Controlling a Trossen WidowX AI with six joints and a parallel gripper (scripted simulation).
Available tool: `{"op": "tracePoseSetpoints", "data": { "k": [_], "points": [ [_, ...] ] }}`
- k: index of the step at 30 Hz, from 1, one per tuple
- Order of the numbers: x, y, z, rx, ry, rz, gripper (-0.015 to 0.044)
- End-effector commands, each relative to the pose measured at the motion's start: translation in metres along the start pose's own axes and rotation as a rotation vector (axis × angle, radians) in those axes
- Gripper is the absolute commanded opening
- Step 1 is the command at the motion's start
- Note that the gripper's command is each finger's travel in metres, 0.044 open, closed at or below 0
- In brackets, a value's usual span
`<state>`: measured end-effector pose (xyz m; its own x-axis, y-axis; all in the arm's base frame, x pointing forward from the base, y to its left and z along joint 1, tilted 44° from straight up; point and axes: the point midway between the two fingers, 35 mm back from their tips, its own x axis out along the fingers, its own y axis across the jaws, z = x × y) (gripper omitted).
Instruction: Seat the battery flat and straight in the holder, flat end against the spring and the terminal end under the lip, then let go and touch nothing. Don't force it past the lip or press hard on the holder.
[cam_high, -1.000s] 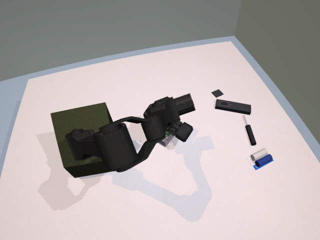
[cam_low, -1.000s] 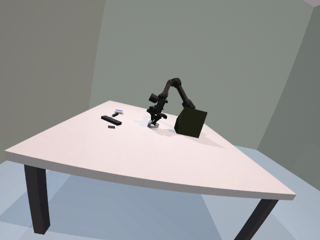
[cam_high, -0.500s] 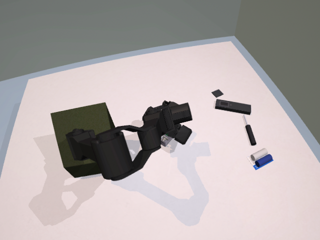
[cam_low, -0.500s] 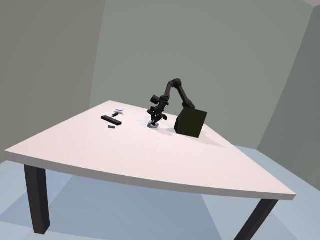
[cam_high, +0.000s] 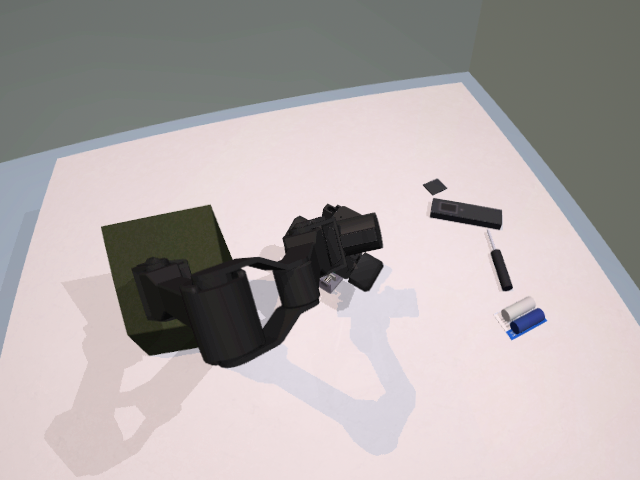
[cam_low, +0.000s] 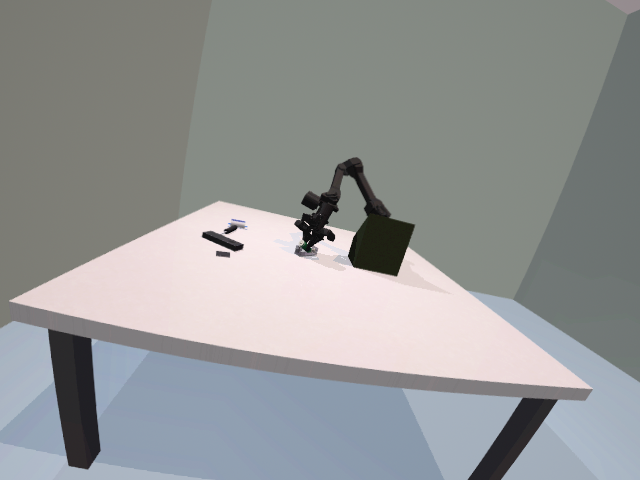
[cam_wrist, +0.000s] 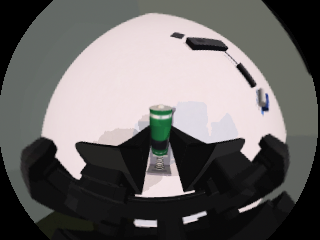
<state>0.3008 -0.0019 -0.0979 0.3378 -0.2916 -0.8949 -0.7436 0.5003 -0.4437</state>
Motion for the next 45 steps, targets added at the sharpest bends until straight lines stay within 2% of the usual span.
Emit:
{"op": "tracePoseSetpoints", "data": {
  "k": [1,28,45],
  "points": [
    [0.001,-0.001,-0.008,0.005,0.024,-0.002,0.0088],
    [-0.008,-0.001,-0.024,0.005,0.040,0.004,0.0088],
    [-0.001,0.001,-0.019,0.016,0.120,0.036,0.0088]
  ]
}}
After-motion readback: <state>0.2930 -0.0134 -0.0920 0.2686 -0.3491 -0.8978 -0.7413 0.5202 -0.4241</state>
